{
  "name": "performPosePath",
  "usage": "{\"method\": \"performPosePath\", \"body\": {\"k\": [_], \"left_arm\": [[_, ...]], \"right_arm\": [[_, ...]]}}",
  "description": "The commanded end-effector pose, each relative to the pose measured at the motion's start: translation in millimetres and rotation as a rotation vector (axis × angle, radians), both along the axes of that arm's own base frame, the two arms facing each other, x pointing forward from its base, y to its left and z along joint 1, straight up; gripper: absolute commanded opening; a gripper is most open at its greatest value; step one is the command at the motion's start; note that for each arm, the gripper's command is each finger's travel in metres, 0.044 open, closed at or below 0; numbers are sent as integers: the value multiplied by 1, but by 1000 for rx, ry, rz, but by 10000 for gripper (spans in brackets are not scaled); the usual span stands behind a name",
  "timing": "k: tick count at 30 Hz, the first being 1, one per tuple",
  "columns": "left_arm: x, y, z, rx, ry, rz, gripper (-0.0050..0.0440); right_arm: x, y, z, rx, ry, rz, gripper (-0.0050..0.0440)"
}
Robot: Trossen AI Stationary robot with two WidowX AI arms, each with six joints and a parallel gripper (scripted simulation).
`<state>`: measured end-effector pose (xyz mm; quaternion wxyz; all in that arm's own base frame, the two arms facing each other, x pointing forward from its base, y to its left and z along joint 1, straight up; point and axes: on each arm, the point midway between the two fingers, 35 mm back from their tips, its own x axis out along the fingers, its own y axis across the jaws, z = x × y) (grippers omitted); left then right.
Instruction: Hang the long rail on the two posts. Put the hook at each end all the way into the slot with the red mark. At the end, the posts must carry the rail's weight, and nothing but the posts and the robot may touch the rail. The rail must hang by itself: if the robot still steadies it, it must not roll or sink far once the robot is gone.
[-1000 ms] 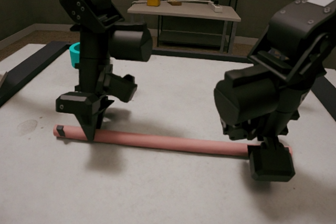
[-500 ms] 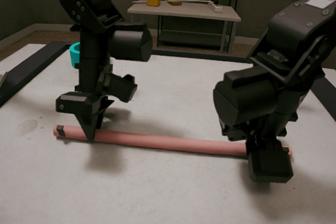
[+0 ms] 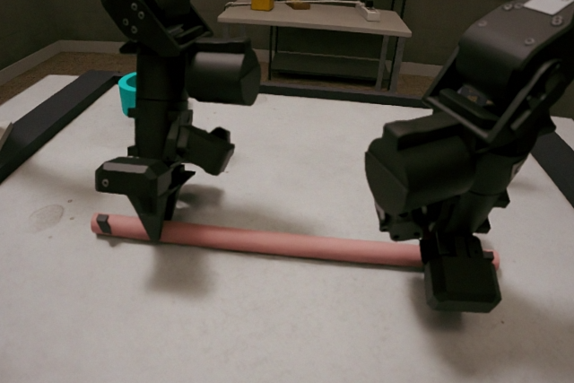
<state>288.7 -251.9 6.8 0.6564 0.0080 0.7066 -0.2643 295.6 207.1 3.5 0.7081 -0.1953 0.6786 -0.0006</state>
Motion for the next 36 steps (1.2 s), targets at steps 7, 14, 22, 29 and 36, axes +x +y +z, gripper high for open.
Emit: {"method": "performPosePath", "body": {"k": [7,14,22,29,36], "left_arm": [[5,-3,8,-18,-24,-5,216],[7,-2,5,-10,-20,-5,287],[15,15,66,-30,-47,-6,440],[14,17,64,8,-24,-4,368],[11,6,56,302,-110,12,225]], "right_arm": [[3,2,8,14,-19,0,-3],[3,2,8,14,-19,0,-5],[3,2,8,14,-19,0,-50],[3,2,8,14,-19,0,-50],[3,2,8,14,-19,0,-50]]}}
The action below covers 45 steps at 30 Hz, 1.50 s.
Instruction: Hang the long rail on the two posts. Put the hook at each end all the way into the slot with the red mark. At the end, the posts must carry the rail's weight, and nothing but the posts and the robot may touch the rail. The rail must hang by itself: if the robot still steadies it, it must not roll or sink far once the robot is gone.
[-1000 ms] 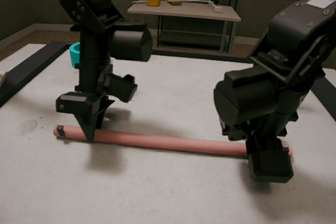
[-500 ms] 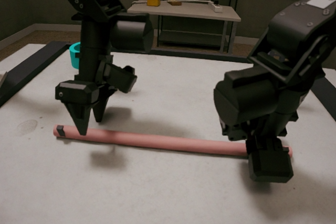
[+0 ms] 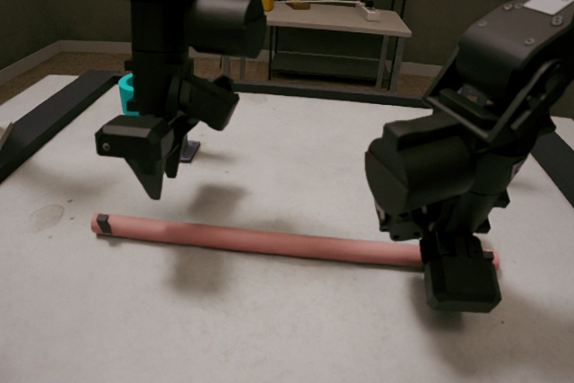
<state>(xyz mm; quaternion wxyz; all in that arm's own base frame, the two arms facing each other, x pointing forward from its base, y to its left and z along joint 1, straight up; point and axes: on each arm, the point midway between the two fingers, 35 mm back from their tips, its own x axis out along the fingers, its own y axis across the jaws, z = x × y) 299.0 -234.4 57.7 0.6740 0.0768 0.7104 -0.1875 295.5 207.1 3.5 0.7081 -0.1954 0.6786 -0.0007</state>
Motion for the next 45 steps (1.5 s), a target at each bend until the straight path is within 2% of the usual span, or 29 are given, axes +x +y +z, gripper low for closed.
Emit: {"method": "performPosePath", "body": {"k": [1,6,14,20,23,45], "left_arm": [[1,-14,5,144,-72,-2,225],[-6,-29,0,295,-153,-3,225],[-17,-46,-9,379,-204,-11,225],[-17,-47,-9,387,-208,-8,225],[-17,-40,-18,402,-194,-17,225],[-15,-33,-44,401,-193,-18,225]], "right_arm": [[3,2,8,14,-19,0,-50],[3,2,8,14,-19,0,-50],[3,2,8,14,-19,0,-50],[3,2,8,14,-19,0,-50],[3,2,8,14,-19,0,-50],[3,2,8,14,-19,0,-50]]}}
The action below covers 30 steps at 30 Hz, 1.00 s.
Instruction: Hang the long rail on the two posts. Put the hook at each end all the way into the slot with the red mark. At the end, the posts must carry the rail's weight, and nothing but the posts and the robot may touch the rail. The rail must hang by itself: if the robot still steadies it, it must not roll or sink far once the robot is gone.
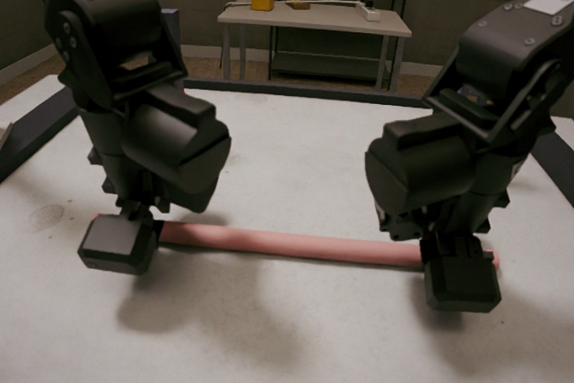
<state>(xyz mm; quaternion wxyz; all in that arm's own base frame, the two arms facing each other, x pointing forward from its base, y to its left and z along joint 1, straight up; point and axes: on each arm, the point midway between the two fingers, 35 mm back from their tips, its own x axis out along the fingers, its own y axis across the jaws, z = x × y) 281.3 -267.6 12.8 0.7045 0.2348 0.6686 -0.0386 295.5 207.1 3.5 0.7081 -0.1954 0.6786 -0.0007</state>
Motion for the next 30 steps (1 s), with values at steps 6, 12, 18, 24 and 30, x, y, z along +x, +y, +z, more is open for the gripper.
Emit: {"method": "performPosePath", "body": {"k": [6,12,18,24,30], "left_arm": [[6,-1,0,-16,-21,0,190],[5,-3,5,-27,-26,0,150],[5,-3,5,-27,-26,0,130],[4,0,3,-20,-22,0,90],[4,-3,6,-27,-26,0,22]], "right_arm": [[3,2,8,14,-19,0,-50],[3,2,8,14,-19,0,-50],[3,2,8,14,-19,0,-50],[3,2,8,14,-19,0,-50],[3,2,9,14,-19,0,-50]]}}
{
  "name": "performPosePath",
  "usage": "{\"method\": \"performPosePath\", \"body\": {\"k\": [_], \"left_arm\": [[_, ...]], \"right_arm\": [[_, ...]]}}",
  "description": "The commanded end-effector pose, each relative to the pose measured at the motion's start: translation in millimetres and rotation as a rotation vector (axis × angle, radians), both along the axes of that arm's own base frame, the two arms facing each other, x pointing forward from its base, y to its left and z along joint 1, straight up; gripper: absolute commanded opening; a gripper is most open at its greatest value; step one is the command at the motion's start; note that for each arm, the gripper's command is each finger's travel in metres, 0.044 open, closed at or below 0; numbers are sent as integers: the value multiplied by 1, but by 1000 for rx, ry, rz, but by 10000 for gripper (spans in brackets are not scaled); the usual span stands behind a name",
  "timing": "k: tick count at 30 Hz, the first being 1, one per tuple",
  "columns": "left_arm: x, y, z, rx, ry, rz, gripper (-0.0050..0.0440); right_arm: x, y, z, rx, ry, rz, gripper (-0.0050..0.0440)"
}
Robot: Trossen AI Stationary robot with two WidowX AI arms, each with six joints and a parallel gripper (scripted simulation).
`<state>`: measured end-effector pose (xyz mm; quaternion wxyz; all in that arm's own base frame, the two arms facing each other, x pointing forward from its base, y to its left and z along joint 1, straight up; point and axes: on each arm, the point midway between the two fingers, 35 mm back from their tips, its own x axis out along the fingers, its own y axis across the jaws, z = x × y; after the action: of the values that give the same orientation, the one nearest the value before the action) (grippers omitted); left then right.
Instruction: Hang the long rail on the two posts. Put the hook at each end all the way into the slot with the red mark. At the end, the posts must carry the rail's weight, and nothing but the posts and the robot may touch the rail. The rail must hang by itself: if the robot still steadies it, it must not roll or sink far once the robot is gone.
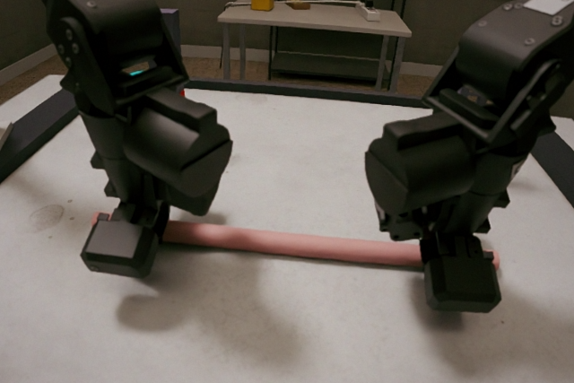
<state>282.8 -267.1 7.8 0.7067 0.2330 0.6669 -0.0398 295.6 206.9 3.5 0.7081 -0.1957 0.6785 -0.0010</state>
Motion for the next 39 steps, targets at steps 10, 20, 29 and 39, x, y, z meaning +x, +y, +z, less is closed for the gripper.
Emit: {"method": "performPosePath", "body": {"k": [10,20,29,39], "left_arm": [[2,-3,20,-22,-21,0,-3],[1,-5,27,-22,-21,0,-35],[1,-5,27,-22,-21,0,-50],[0,-5,43,-22,-21,0,-50]], "right_arm": [[3,1,18,15,-19,0,-50],[3,2,25,15,-19,0,-50],[3,2,25,15,-19,0,-50],[3,2,42,15,-19,0,-50]]}}
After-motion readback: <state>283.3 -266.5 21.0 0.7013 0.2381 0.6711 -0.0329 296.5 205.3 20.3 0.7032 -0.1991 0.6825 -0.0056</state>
